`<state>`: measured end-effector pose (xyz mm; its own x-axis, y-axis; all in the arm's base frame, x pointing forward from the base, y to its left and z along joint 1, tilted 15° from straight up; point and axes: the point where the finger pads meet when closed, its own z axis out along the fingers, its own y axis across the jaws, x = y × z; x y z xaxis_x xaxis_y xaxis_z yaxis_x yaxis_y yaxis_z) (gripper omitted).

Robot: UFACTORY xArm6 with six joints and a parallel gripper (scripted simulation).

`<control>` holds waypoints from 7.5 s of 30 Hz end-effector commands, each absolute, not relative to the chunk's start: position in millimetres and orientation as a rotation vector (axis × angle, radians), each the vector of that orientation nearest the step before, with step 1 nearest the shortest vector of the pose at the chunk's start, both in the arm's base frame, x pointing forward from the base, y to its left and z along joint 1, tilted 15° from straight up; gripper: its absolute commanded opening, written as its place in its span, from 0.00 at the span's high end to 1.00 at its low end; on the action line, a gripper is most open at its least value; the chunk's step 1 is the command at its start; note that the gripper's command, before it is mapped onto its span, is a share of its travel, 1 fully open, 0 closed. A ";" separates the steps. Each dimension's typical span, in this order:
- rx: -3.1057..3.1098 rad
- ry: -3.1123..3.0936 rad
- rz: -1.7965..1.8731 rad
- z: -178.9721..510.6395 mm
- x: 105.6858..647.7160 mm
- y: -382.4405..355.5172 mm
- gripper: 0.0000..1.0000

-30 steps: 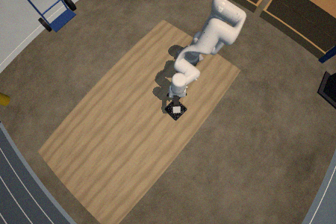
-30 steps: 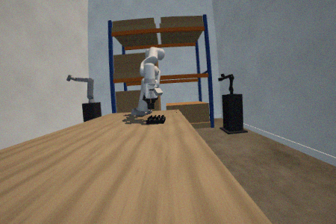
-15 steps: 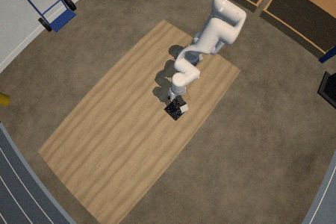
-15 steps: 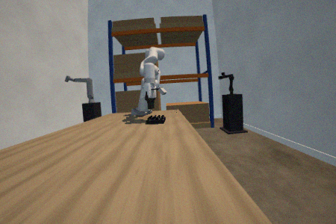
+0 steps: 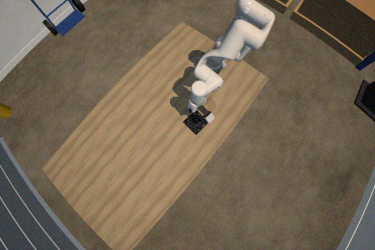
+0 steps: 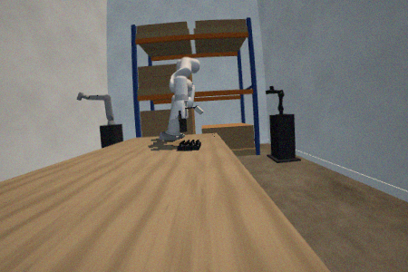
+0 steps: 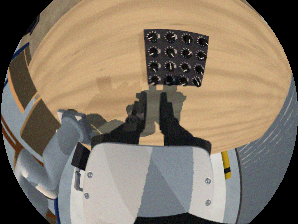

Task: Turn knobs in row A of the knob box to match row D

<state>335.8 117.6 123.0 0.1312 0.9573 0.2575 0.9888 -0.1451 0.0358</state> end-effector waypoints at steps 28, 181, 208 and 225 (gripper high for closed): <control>-2.243 -1.962 -0.337 124.3 337.0 117.7 0.81; -2.242 -1.962 -0.337 69.6 341.3 131.0 0.81; -2.242 -1.962 -0.337 69.6 341.3 131.0 0.92; -2.242 -1.962 -0.337 69.6 341.3 131.0 0.92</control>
<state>340.2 130.8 68.6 0.1232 0.9578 0.2595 0.9898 -0.1374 0.0371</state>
